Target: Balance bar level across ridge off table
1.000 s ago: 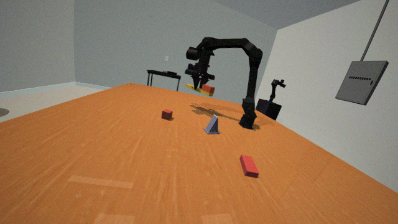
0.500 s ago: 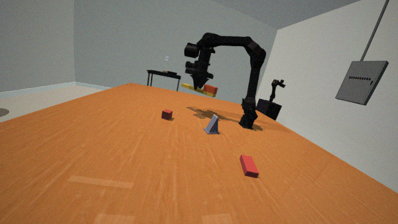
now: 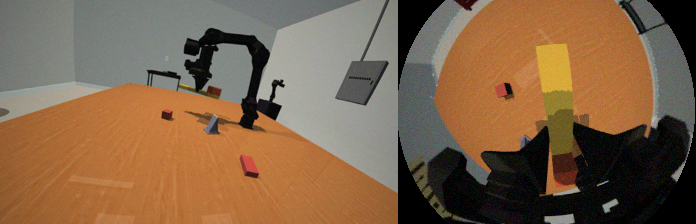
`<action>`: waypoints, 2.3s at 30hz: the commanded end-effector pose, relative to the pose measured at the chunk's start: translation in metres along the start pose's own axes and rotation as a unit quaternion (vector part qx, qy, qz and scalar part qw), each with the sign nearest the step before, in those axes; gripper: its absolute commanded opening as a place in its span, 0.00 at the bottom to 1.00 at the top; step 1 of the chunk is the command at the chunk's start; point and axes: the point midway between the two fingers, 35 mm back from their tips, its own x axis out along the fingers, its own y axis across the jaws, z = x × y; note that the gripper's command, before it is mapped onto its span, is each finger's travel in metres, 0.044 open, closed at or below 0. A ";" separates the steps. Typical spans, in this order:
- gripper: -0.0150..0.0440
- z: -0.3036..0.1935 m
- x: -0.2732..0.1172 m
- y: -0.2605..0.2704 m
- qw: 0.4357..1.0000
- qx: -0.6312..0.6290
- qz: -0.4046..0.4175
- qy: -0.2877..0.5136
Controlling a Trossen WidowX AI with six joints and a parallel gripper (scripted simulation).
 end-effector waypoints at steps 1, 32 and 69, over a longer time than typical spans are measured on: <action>0.25 -0.010 -0.001 0.015 0.999 -0.045 0.002 0.000; 0.25 -0.085 -0.002 0.110 0.949 -0.316 0.008 0.002; 0.25 -0.105 0.038 0.129 0.934 -0.356 0.009 0.002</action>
